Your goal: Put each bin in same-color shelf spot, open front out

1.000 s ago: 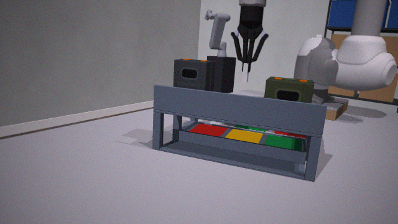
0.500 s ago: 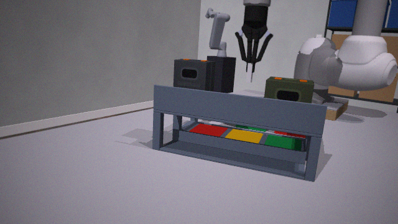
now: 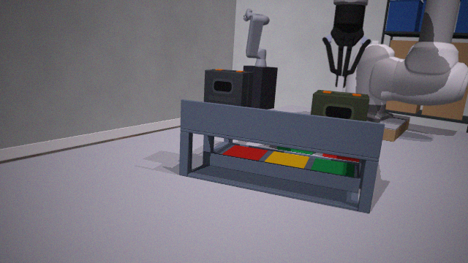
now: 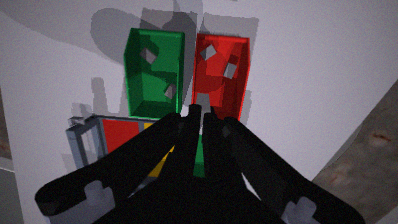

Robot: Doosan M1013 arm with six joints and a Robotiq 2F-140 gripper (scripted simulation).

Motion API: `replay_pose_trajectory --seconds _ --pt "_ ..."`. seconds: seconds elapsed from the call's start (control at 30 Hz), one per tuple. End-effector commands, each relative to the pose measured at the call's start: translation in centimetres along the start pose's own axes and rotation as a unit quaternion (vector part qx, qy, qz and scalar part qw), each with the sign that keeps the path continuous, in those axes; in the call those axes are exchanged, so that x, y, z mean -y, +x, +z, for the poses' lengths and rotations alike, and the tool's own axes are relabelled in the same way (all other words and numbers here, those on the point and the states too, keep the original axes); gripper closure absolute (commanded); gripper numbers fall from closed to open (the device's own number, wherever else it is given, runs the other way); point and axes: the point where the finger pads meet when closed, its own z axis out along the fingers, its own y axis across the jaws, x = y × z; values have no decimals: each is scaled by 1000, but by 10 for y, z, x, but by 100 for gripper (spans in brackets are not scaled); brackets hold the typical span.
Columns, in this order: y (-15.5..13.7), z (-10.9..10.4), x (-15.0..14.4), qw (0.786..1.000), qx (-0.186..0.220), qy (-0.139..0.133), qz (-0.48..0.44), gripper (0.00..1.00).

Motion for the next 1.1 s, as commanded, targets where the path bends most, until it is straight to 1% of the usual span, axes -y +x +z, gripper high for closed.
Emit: replay_pose_trajectory --seconds 0.0,0.1,0.17,0.43,0.47,1.07 --pt "3 -2 -42 1000 -1 2 1 90" --pt "9 -3 -68 1000 0 2 1 90" --pt "12 -3 -78 1000 0 2 1 90" --pt "12 -4 -79 1000 0 2 1 90" --pt "12 -4 -79 1000 0 2 1 76" --pt "12 -4 -79 1000 0 2 1 76"
